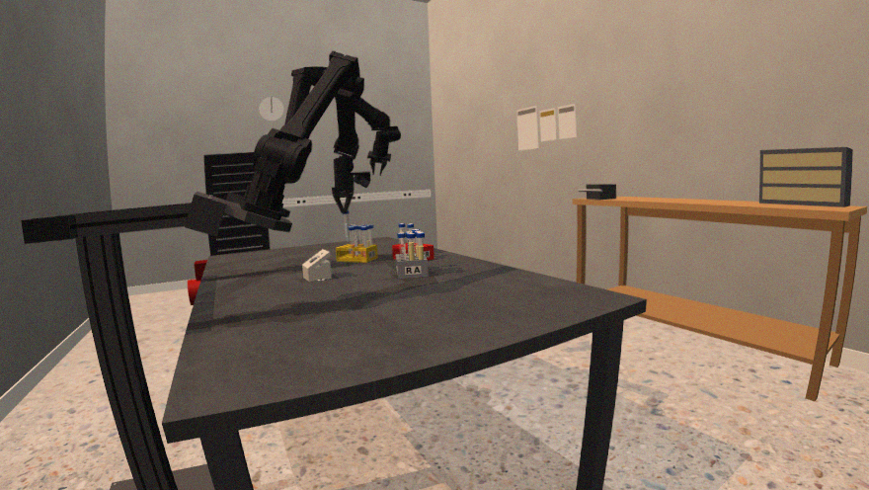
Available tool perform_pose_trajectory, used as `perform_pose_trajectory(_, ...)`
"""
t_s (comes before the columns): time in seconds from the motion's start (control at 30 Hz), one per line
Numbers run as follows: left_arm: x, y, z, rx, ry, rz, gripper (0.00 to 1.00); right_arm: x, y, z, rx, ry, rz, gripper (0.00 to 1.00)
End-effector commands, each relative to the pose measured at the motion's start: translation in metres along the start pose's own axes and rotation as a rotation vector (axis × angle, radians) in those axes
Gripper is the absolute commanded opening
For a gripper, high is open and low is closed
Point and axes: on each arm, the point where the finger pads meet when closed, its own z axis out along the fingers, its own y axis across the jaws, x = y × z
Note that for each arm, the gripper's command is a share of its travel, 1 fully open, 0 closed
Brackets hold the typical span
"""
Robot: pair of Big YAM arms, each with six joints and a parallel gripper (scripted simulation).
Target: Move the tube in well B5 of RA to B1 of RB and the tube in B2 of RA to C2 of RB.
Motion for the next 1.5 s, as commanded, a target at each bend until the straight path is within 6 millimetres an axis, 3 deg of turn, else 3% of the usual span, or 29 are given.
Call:
perform_pose_trajectory(0.0, -0.015, -0.005, -0.013, 0.021, -0.031, -0.013, 0.30, -0.001, -0.002, 0.013, 0.005, 0.004, -0.003, 0.00)
perform_pose_trajectory(0.6, -0.015, -0.005, -0.013, 0.021, -0.031, -0.013, 0.30, -0.001, 0.000, 0.018, 0.003, 0.003, -0.004, 0.00)
perform_pose_trajectory(0.63, -0.015, -0.005, -0.013, 0.021, -0.031, -0.013, 0.30, -0.006, 0.000, 0.010, -0.009, -0.003, 0.003, 0.00)
perform_pose_trajectory(0.83, -0.015, -0.005, -0.013, 0.021, -0.031, -0.013, 0.30, -0.003, -0.003, 0.020, 0.005, 0.004, -0.001, 0.00)
perform_pose_trajectory(1.2, -0.015, -0.005, -0.013, 0.021, -0.031, -0.013, 0.30, -0.002, -0.003, 0.023, 0.004, 0.003, -0.001, 0.00)
perform_pose_trajectory(1.23, -0.015, -0.005, -0.013, 0.021, -0.031, -0.013, 0.30, -0.007, 0.008, 0.000, -0.028, -0.012, 0.008, 0.00)
perform_pose_trajectory(1.47, -0.015, -0.005, -0.013, 0.021, -0.031, -0.013, 0.30, -0.007, 0.009, 0.000, -0.028, -0.012, 0.008, 0.00)
